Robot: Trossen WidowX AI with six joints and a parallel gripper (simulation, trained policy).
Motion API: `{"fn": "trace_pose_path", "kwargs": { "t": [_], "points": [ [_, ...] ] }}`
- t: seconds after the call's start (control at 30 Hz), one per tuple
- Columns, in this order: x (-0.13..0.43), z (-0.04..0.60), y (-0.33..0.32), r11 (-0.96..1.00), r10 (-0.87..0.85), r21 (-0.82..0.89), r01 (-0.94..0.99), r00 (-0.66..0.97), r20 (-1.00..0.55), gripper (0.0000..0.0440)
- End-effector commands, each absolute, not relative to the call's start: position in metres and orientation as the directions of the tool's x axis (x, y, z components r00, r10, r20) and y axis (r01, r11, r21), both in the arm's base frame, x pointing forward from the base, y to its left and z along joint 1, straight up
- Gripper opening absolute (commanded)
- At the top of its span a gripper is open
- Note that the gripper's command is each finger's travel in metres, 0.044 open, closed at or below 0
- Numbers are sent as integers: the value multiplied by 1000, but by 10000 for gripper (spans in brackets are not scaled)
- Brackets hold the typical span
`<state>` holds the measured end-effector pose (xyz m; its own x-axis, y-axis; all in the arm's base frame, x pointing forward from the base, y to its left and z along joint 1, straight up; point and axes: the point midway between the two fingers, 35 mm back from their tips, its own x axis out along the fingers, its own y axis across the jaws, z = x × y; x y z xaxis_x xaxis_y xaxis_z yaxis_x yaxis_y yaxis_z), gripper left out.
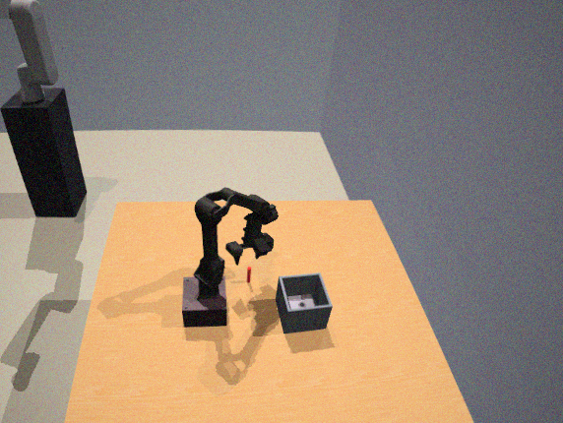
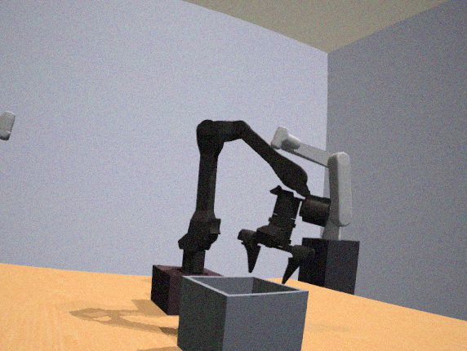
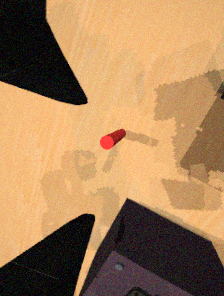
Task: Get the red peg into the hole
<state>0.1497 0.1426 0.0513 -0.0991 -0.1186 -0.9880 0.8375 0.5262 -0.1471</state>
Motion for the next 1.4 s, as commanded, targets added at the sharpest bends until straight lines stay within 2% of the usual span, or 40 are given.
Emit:
{"fn": "trace_pose_path", "kwargs": {
  "t": [0.0, 0.53, 0.7, 0.77, 1.2, 1.3, 1.37],
  "points": [
    [147, 47, 138, 505, -141, -161, 848, -102, -985, 440],
    [146, 1, 129, 424, -169, -152, 893, -87, -982, 429],
    [146, -14, 127, 396, -168, -141, 907, -79, -983, 413],
    [147, -20, 128, 389, -165, -136, 911, -77, -983, 385],
    [157, -44, 145, 406, -114, -98, 909, -56, -992, 58],
    [161, -44, 149, 414, -100, -85, 906, -48, -994, 4],
    [163, -41, 152, 412, -87, -72, 908, -39, -995, 2]
  ]
}}
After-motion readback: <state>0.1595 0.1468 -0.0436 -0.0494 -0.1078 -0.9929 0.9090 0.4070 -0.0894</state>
